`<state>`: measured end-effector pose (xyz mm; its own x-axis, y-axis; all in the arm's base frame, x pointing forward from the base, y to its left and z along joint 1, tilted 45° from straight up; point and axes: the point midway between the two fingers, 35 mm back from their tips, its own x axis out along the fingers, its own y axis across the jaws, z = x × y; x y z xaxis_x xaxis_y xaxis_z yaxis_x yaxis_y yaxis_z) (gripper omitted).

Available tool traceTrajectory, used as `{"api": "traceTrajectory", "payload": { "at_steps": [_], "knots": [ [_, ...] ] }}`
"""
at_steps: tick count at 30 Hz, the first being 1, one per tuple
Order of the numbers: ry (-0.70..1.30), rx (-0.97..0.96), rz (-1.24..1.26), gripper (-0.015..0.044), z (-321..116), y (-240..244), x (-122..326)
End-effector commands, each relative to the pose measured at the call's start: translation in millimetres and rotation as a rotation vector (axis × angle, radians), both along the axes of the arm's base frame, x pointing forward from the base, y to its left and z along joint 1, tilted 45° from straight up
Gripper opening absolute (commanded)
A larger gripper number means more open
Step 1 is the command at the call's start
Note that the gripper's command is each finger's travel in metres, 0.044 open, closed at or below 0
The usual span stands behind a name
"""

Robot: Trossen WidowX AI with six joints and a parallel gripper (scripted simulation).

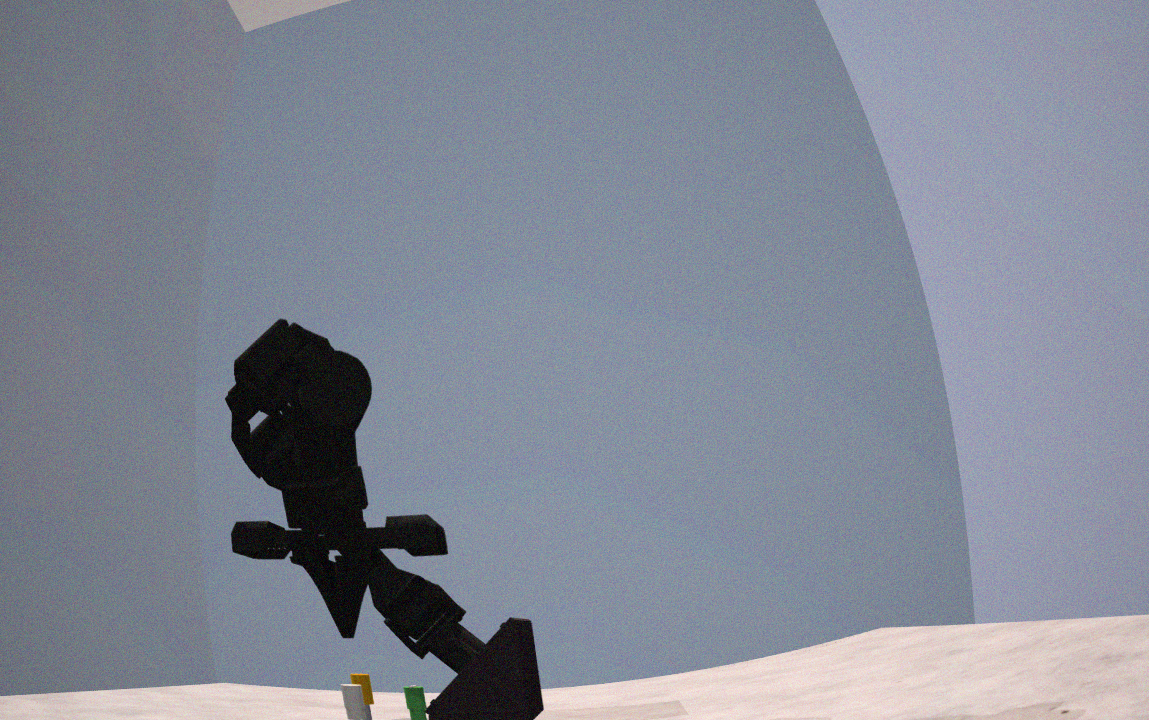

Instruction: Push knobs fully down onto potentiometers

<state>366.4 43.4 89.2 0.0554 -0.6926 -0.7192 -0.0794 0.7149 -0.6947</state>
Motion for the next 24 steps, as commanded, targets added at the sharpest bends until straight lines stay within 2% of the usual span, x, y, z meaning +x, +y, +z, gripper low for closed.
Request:
{"api": "traceTrajectory", "payload": {
  "at_steps": [1,24],
  "knots": [
    [0.073,-0.016,0.075,0.0000,3.7,-0.5,3.5],
    [0.076,-0.017,0.079,0.0000,-19.8,-24.1,5.7]
  ]
}}
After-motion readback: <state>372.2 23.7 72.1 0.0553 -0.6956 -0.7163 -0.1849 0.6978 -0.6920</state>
